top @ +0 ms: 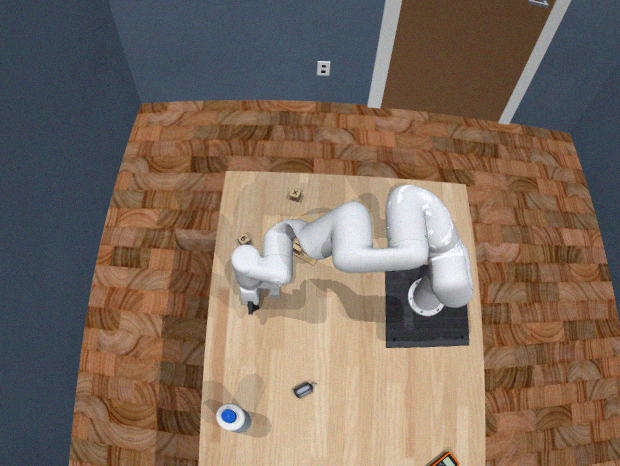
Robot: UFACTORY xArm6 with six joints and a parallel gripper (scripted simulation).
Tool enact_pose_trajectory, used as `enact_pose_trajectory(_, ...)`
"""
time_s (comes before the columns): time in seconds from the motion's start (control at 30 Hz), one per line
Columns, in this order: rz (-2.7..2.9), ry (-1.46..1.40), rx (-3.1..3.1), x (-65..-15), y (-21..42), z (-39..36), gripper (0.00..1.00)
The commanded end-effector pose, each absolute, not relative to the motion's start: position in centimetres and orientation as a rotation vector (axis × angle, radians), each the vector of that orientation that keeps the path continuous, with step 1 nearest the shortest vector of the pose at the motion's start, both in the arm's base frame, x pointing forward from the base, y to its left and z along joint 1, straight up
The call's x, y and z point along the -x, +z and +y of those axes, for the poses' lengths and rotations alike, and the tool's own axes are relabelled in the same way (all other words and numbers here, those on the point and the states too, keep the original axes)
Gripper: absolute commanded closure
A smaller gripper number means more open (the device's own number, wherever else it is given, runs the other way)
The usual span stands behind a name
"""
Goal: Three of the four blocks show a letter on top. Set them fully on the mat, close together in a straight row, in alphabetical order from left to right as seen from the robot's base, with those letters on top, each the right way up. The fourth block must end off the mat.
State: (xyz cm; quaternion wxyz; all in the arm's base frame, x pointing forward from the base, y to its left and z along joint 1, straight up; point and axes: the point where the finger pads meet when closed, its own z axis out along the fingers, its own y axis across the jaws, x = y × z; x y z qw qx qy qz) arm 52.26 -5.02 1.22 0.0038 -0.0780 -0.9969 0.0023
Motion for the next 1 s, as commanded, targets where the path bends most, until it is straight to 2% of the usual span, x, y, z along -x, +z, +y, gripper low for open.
enact_pose_trajectory(0.0,-3.131,0.007,0.245,-52.48,1.45,-5.04,0.31)
enact_pose_trajectory(0.33,-3.131,0.007,0.245,-52.48,1.45,-5.04,0.31)
enact_pose_trajectory(0.37,-3.131,0.007,0.245,-52.48,1.45,-5.04,0.52)
enact_pose_trajectory(0.9,-3.131,0.007,0.245,-52.48,1.45,-5.04,0.52)
enact_pose_trajectory(0.93,-3.131,0.007,0.245,-52.48,1.45,-5.04,0.72)
enact_pose_trajectory(0.97,-3.131,0.007,0.245,-52.48,1.45,-5.04,0.72)
